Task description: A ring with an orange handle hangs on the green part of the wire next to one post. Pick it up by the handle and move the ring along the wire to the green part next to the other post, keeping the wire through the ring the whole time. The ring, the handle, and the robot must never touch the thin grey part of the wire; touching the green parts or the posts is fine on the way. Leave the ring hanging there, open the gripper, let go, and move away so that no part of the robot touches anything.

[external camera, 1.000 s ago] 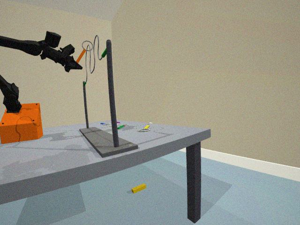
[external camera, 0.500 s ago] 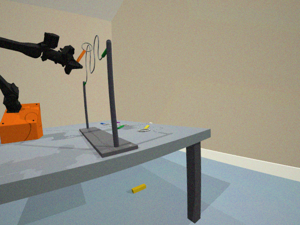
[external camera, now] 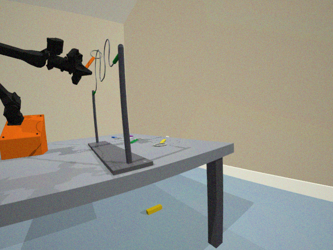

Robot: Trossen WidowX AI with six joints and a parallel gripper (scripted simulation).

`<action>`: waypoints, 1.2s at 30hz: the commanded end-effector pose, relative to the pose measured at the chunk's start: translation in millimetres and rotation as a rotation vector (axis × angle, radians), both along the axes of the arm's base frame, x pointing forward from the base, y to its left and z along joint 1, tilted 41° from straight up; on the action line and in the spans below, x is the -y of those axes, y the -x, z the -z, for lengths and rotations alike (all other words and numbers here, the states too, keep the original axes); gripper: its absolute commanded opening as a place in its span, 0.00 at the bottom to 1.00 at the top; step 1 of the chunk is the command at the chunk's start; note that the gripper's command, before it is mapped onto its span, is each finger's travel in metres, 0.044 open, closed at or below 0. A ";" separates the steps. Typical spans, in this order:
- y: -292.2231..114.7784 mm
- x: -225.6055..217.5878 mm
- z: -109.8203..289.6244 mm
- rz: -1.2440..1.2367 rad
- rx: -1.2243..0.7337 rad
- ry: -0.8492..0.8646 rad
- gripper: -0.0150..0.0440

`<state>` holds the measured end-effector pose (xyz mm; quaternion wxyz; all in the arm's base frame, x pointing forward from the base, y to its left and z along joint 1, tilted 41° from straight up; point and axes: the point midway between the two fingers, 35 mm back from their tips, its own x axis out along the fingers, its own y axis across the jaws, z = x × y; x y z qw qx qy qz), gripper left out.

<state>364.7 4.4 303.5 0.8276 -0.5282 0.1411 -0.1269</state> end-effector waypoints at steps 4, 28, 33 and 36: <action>0.5 2.3 -0.2 0.004 0.004 0.084 0.00; 0.0 5.6 -13.4 0.002 0.041 0.390 0.00; 0.0 5.7 -16.2 0.001 0.049 0.454 0.00; 0.0 5.7 -17.9 0.001 0.054 0.492 0.00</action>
